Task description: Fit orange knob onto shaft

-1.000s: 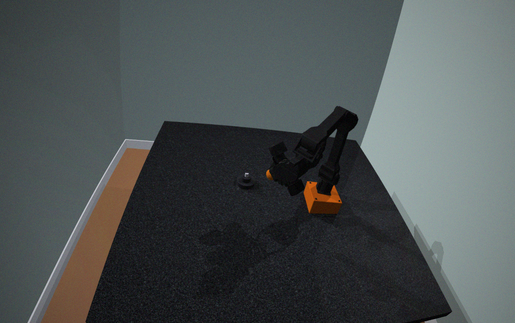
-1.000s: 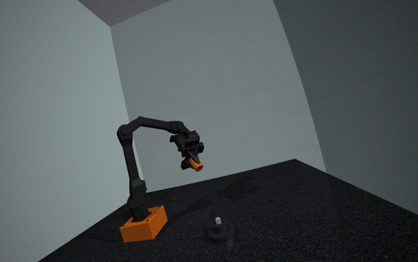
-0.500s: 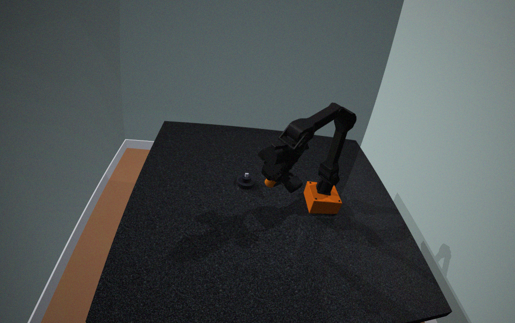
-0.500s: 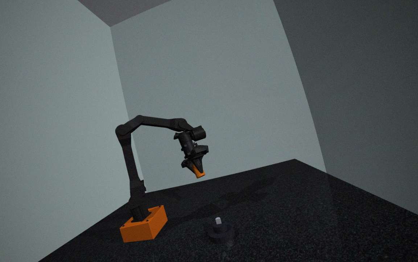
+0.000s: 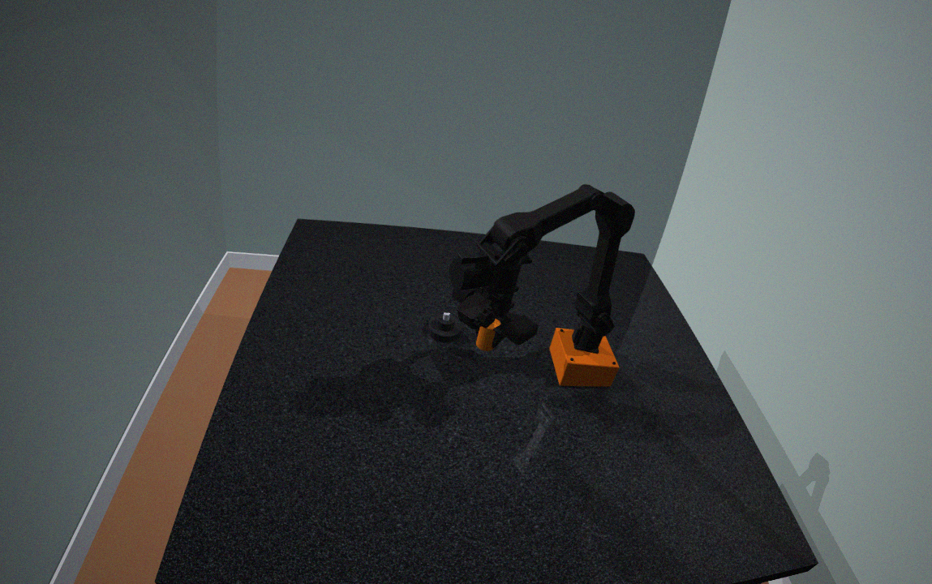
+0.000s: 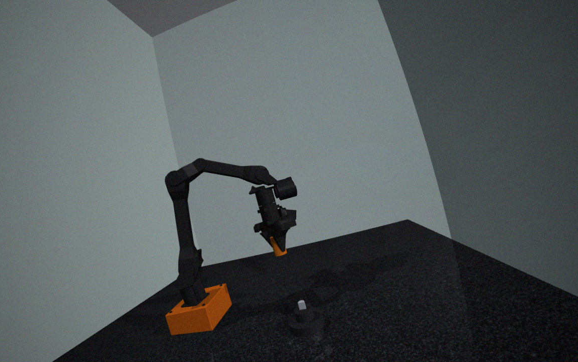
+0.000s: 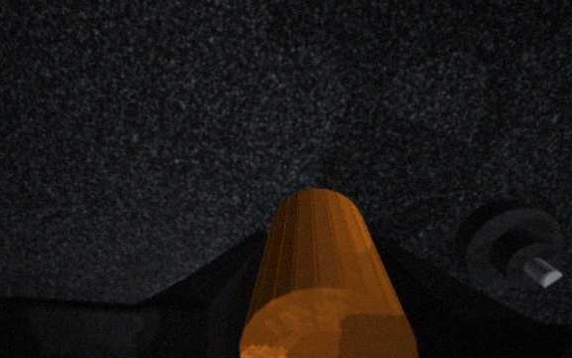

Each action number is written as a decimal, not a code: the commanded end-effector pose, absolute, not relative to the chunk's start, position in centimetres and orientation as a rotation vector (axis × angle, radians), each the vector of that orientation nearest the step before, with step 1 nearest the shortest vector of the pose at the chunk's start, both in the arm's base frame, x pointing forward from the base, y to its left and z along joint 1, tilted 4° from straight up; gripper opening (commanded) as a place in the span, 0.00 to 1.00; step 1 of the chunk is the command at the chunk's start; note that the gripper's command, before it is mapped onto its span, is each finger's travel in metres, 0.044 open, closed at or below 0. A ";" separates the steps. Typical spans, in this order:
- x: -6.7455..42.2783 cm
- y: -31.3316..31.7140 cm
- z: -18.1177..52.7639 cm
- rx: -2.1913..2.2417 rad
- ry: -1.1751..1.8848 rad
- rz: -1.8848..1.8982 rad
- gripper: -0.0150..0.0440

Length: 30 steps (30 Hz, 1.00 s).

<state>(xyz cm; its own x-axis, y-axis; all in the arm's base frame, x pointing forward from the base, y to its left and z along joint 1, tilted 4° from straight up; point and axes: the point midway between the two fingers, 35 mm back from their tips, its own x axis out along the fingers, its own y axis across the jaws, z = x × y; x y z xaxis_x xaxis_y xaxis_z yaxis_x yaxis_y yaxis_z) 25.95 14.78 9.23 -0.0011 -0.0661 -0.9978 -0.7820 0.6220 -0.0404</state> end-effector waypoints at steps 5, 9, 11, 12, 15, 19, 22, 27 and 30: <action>26.4 15.1 5.6 -0.739 1.488 0.687 0.25; 26.6 15.1 3.2 -0.737 1.488 0.691 0.25; 26.6 15.1 2.0 -0.736 1.488 0.692 0.25; 26.7 15.1 1.4 -0.736 1.489 0.693 0.25; 26.7 15.0 -0.3 -0.735 1.489 0.696 0.25; 26.7 14.9 -2.5 -0.734 1.490 0.699 0.25; 26.7 14.8 -3.6 -0.733 1.490 0.701 0.25; 26.5 14.5 -3.8 -0.733 1.490 0.701 0.25; 26.5 14.5 -3.6 -0.733 1.499 0.692 0.34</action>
<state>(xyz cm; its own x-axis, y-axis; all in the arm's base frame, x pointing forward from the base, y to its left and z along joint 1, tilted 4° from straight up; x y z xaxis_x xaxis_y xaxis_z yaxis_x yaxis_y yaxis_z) 26.51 14.51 -3.66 -0.0282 -0.0414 -0.9987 -0.7881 0.6155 -0.0032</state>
